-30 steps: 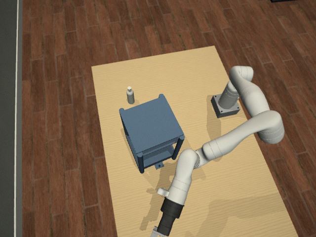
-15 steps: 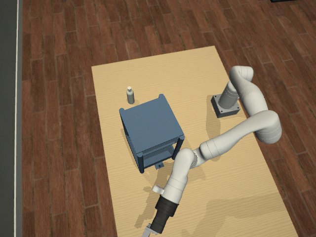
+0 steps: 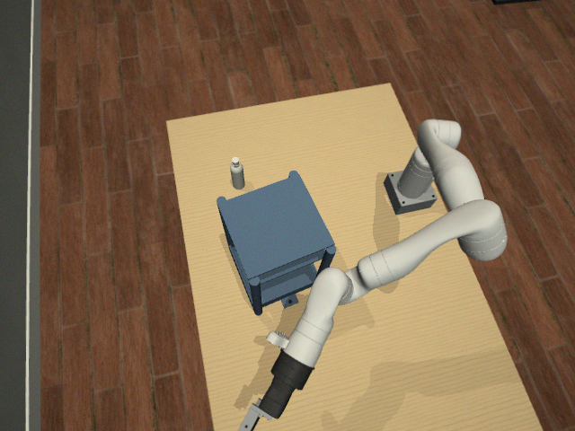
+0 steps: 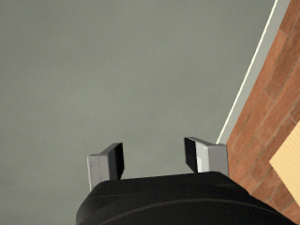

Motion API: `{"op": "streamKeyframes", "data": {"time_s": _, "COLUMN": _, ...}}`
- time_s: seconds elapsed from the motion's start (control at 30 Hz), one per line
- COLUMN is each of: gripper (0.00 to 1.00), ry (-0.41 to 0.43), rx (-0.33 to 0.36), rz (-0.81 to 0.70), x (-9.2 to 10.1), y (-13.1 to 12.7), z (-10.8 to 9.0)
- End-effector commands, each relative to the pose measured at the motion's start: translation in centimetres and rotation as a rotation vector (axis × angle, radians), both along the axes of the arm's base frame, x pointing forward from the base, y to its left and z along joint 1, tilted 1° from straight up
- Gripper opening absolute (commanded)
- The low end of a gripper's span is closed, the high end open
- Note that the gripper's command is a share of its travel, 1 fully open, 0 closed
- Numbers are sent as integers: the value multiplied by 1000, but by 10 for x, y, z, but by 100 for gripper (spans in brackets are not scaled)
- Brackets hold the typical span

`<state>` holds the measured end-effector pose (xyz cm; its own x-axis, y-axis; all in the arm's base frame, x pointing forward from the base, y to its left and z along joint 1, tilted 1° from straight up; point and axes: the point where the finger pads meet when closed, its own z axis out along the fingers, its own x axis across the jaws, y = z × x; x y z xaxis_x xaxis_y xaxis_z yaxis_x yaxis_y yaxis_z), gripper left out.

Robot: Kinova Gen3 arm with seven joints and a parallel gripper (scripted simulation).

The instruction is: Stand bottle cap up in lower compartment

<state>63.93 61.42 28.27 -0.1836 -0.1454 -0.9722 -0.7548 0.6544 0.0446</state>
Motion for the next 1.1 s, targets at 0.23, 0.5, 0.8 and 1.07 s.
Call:
{"op": "streamKeyframes", "data": {"time_s": 0.23, "gripper": 100, "ry": 17, "rx": 5, "rz": -39, "x": 15, "y": -12, "z": 2}}
{"op": "streamKeyframes", "data": {"time_s": 0.5, "gripper": 100, "ry": 31, "rx": 4, "rz": -76, "x": 28, "y": -24, "z": 1}}
{"op": "streamKeyframes", "data": {"time_s": 0.8, "gripper": 100, "ry": 44, "rx": 4, "rz": -112, "x": 41, "y": -36, "z": 0}}
{"op": "streamKeyframes", "data": {"time_s": 1.07, "gripper": 100, "ry": 58, "rx": 3, "rz": -149, "x": 54, "y": -49, "z": -1}}
